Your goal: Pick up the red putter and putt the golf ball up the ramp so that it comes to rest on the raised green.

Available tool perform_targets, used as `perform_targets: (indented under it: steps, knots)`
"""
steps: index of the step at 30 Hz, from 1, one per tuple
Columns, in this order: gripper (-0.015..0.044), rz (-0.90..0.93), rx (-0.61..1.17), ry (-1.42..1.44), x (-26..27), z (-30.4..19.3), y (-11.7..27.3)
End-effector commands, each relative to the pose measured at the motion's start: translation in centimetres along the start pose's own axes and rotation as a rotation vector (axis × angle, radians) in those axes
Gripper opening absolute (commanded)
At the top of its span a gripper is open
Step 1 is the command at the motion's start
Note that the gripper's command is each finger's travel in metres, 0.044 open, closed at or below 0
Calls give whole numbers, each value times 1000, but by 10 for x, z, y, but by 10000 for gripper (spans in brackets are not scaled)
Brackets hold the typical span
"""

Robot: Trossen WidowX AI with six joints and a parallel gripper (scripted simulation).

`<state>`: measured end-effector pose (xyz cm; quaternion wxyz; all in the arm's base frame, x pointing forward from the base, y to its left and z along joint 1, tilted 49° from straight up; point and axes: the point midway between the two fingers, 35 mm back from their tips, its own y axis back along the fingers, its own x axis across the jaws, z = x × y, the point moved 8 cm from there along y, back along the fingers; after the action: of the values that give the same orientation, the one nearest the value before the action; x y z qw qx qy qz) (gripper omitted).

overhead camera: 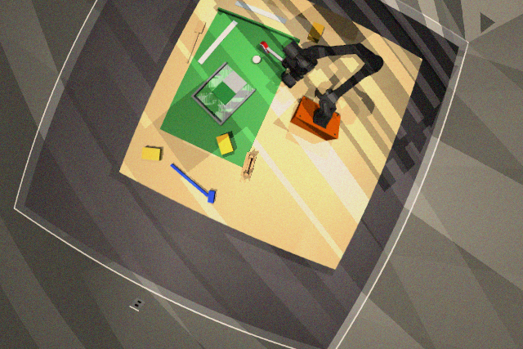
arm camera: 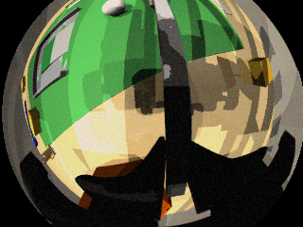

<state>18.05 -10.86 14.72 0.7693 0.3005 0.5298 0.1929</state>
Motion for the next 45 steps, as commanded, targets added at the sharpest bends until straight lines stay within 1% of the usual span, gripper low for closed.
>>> perform_targets:
  steps: [1, 5, 8, 13, 25, 27, 28, 45]
  knots:
    - [0, 16, 7, 18, 42, 2, -1]
    - [0, 4, 0, 18, 92, -5, 1]
    - [0, -7, -8, 18, 109, -11, 1]
    - [0, -4, -7, 19, 110, -10, 9]
    - [0, -4, -6, 19, 110, -11, 61]
    - [0, -4, -6, 19, 110, -11, 62]
    - [0, -10, 4, 33, 110, -13, 53]
    - [0, -10, 4, 33, 110, -13, 53]
